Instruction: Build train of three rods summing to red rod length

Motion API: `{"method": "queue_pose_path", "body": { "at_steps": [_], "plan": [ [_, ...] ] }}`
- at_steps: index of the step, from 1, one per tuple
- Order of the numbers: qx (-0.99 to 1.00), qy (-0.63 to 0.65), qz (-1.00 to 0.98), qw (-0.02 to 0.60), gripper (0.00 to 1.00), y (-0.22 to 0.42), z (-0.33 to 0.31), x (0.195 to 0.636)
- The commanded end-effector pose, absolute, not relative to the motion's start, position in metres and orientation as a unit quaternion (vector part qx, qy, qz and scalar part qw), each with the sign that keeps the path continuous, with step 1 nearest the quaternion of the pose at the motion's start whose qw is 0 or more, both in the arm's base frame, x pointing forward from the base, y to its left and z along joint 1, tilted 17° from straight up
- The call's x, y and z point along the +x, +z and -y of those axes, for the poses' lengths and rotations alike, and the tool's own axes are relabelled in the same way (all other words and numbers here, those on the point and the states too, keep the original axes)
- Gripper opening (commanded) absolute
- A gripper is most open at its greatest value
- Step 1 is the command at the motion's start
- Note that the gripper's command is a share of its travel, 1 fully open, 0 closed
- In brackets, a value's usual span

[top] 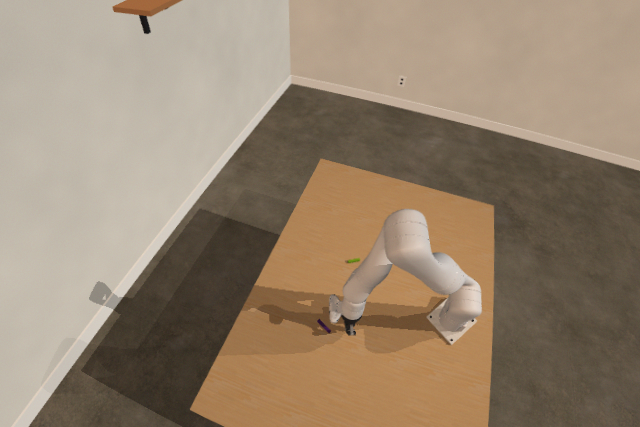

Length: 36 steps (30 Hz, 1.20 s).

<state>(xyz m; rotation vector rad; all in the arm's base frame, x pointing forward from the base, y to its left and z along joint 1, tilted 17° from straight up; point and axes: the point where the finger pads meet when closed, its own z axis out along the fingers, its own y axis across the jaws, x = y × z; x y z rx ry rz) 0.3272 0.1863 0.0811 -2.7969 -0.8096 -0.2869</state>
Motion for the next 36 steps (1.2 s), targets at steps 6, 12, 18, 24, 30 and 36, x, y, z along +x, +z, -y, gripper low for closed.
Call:
{"method": "queue_pose_path", "body": {
  "at_steps": [6,12,18,24,30,36],
  "plan": [
    [-0.95,-0.098,0.275,0.108,0.24,0.0815,-0.1863,0.3276],
    [-0.95,-0.098,0.275,0.108,0.24,0.0815,-0.1863,0.3276],
    [-0.95,-0.098,0.275,0.108,0.05,0.0815,-0.1863,0.3276],
    [-0.95,-0.098,0.275,0.108,0.05,0.0815,-0.1863,0.3276],
    [-0.95,-0.098,0.275,0.108,0.05,0.0815,-0.1863,0.3276],
    [-0.95,-0.098,0.275,0.108,0.05,0.0815,-0.1863,0.3276]
  ]
}}
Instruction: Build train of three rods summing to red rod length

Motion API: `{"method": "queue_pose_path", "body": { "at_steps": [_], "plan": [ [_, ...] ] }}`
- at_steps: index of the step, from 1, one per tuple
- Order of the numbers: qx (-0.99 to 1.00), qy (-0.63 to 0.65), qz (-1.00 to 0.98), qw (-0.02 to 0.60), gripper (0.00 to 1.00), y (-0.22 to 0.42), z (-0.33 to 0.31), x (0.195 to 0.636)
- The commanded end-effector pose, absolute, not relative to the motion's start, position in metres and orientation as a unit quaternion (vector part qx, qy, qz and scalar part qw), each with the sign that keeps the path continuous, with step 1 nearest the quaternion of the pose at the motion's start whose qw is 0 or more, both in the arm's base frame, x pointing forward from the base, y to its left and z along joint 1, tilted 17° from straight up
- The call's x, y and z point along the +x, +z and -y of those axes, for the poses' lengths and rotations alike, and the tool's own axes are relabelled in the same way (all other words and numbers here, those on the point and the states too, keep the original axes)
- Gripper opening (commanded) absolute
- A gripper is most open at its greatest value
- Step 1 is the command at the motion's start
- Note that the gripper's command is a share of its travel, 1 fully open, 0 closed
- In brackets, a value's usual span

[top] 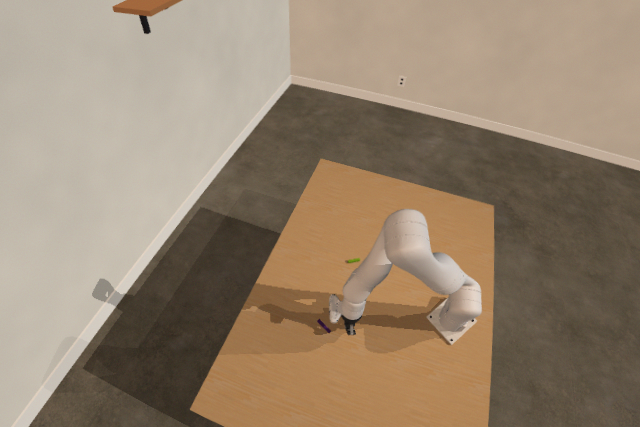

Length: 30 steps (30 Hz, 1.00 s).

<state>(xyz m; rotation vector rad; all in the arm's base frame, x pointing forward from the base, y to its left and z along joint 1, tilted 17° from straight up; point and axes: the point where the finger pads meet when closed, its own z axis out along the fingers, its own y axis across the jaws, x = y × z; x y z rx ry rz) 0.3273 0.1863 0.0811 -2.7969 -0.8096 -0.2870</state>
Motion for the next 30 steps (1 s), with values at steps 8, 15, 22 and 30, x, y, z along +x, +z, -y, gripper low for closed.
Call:
{"method": "queue_pose_path", "body": {
  "at_steps": [8,15,22,30],
  "plan": [
    [-0.95,-0.098,0.275,0.108,0.05,0.081,-0.186,0.328],
    [-0.95,-0.098,0.275,0.108,0.05,0.081,-0.186,0.328],
    [-0.95,-0.098,0.275,0.108,0.05,0.085,-0.185,0.327],
    [-0.95,-0.098,0.275,0.108,0.05,0.115,-0.177,0.323]
  ]
}}
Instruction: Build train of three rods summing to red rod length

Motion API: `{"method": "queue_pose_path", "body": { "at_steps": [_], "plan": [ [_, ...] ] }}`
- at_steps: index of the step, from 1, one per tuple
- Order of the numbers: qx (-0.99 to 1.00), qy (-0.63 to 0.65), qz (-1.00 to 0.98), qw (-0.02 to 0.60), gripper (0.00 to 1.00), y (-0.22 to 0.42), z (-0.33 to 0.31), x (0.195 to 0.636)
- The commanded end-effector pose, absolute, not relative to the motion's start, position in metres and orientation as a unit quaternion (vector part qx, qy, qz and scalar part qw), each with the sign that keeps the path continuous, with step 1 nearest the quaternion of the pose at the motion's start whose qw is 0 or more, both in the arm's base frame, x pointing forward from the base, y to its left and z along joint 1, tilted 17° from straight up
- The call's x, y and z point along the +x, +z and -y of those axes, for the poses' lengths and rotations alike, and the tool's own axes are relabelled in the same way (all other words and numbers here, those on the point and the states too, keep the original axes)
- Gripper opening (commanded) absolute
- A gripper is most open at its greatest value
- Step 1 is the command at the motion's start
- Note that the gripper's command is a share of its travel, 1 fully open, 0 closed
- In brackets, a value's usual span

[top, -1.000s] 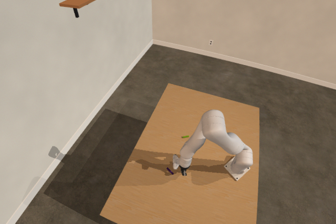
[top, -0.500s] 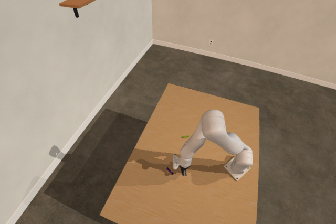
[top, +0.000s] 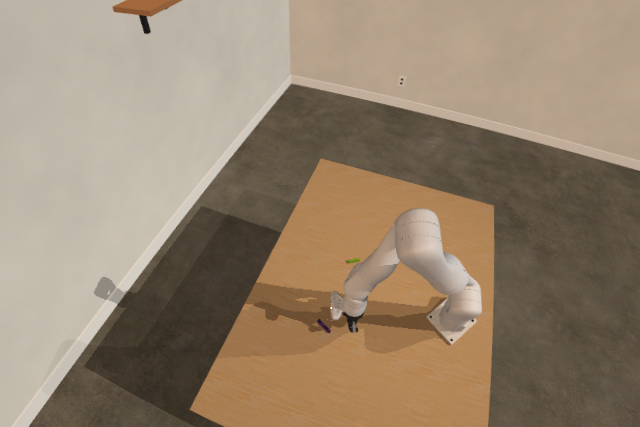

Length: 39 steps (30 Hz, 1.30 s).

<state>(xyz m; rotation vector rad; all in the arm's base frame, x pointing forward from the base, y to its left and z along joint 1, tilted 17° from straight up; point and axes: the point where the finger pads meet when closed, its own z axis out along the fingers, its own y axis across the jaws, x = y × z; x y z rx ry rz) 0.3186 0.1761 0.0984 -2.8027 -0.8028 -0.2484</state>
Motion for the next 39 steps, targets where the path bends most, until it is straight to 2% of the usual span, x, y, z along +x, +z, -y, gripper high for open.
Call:
{"method": "queue_pose_path", "body": {
  "at_steps": [1,15,31,39],
  "plan": [
    [-0.95,-0.098,0.275,0.108,0.05,0.121,-0.176,0.322],
    [-0.95,-0.098,0.275,0.108,0.05,0.175,-0.161,0.315],
    [-0.95,-0.098,0.276,0.107,0.05,0.177,-0.158,0.316],
    [-0.945,-0.097,0.294,0.103,0.05,0.17,-0.128,0.332]
  ]
}}
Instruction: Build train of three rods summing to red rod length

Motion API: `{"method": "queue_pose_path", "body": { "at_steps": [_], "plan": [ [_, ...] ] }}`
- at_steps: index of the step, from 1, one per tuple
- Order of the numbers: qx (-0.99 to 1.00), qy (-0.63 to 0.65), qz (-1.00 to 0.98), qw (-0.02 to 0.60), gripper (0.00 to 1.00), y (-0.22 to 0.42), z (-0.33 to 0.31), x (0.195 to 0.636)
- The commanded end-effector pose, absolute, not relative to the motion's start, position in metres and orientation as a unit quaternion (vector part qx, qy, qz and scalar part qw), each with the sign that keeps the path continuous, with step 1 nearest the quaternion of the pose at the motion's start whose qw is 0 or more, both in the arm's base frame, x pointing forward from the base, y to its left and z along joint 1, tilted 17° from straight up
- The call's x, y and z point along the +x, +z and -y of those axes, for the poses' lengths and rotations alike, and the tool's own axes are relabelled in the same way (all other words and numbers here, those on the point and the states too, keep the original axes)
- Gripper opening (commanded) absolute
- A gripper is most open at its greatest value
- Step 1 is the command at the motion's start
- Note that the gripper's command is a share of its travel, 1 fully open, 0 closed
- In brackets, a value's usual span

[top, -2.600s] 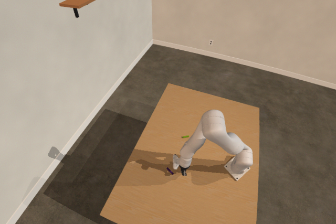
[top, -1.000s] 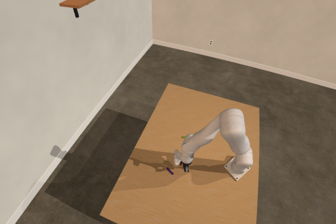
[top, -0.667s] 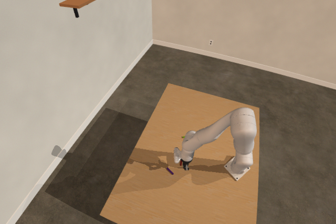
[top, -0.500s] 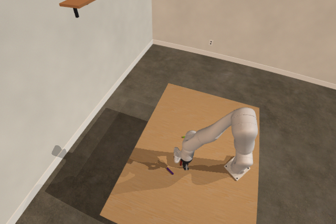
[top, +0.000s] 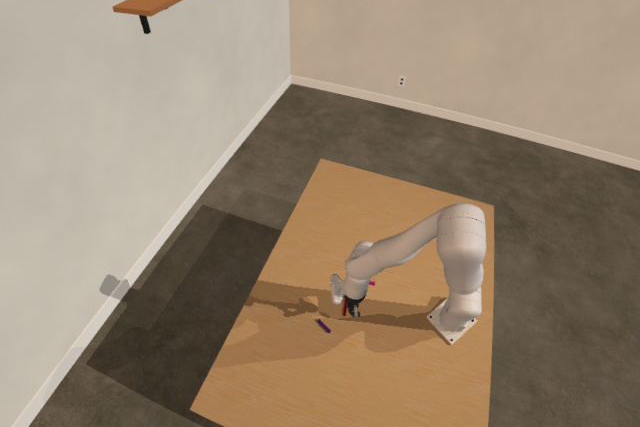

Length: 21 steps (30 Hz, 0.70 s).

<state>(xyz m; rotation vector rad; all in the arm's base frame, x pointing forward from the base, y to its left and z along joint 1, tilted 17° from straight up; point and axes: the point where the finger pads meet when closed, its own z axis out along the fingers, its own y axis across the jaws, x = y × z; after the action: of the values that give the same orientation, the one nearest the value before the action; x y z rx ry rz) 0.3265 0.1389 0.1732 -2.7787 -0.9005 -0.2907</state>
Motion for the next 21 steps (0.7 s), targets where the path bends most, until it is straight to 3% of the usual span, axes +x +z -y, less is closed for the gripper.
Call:
{"method": "queue_pose_path", "body": {
  "at_steps": [1,15,21],
  "plan": [
    [-0.945,-0.097,0.294,0.103,0.05,0.17,-0.128,0.332],
    [-0.917,-0.105,0.372,0.097,0.05,0.141,0.0,0.37],
    [-0.91,-0.11,0.388,0.096,0.05,0.135,0.025,0.373]
  ]
}}
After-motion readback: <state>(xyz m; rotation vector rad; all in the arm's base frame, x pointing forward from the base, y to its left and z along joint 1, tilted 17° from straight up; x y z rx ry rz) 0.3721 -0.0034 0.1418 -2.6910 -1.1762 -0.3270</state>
